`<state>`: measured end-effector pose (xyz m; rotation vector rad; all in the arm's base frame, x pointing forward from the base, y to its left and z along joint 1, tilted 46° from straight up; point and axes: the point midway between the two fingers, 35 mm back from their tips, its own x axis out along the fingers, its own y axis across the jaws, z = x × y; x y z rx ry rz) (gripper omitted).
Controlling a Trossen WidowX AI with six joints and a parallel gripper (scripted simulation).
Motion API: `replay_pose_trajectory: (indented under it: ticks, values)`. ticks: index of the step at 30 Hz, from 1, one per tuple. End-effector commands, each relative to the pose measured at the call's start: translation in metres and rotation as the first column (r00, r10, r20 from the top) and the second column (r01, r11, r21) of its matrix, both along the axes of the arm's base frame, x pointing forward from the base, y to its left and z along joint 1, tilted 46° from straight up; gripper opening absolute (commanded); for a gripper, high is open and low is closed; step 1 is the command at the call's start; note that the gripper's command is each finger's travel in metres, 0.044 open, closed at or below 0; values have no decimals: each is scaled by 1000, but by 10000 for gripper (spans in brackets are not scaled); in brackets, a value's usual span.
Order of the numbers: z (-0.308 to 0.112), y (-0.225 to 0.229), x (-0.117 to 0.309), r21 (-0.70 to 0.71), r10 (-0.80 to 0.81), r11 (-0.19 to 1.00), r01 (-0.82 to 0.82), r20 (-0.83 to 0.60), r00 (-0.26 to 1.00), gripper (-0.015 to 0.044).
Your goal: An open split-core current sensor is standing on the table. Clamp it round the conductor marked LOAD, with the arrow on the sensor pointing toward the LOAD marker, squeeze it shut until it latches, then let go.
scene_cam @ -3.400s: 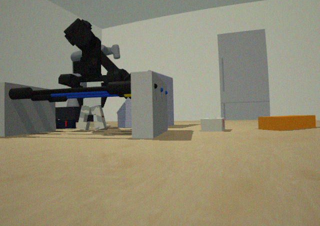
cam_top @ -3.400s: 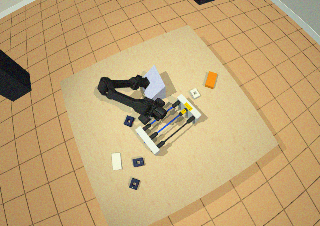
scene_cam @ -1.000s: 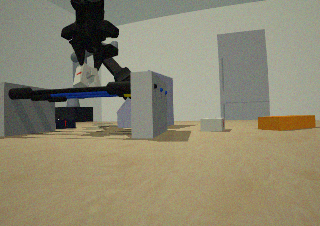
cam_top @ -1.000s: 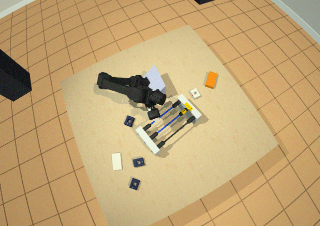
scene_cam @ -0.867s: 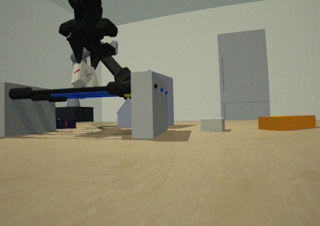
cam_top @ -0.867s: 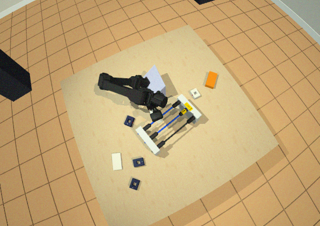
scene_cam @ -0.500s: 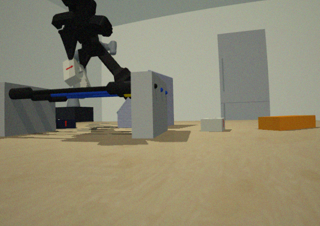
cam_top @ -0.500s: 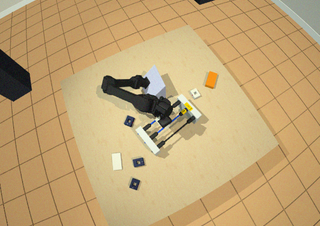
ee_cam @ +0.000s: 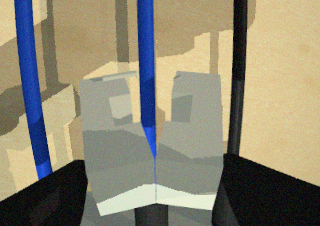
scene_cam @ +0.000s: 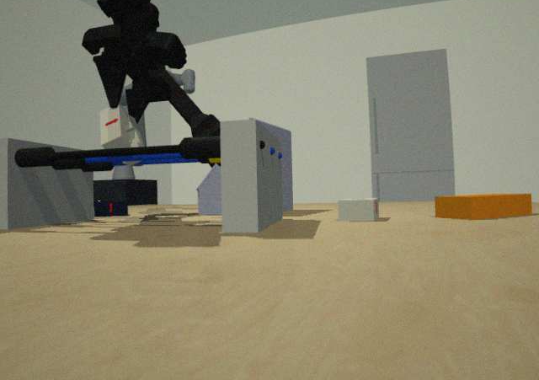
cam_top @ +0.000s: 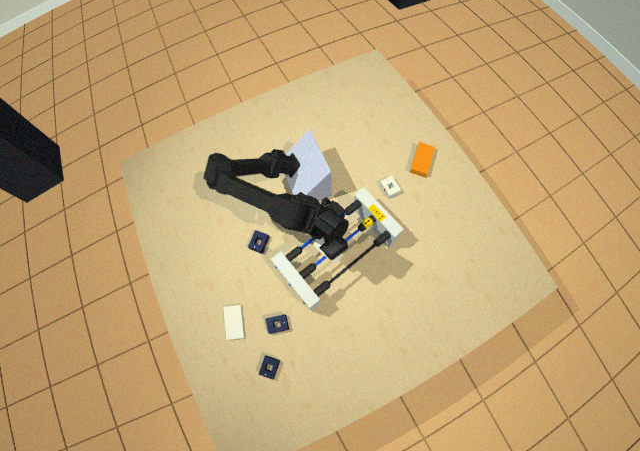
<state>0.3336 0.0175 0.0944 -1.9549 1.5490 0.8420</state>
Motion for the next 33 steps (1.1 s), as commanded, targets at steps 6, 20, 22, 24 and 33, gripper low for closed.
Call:
replay_pose_trajectory:
  ticks: [6, 20, 22, 24, 33]
  values:
    - [-10, -10, 3, -7, 6, 1000, -6, -2, 1000, 0]
    - [-26, -25, 6, -9, 6, 1000, -6, -1, 1000, 0]
    - [-28, -27, 6, -10, 6, 1000, -6, -1, 1000, 0]
    - [-26, -25, 5, -3, 1, 1000, -1, 0, 1000, 0]
    - [-26, -25, 5, -3, 1, 1000, -1, 0, 1000, 0]
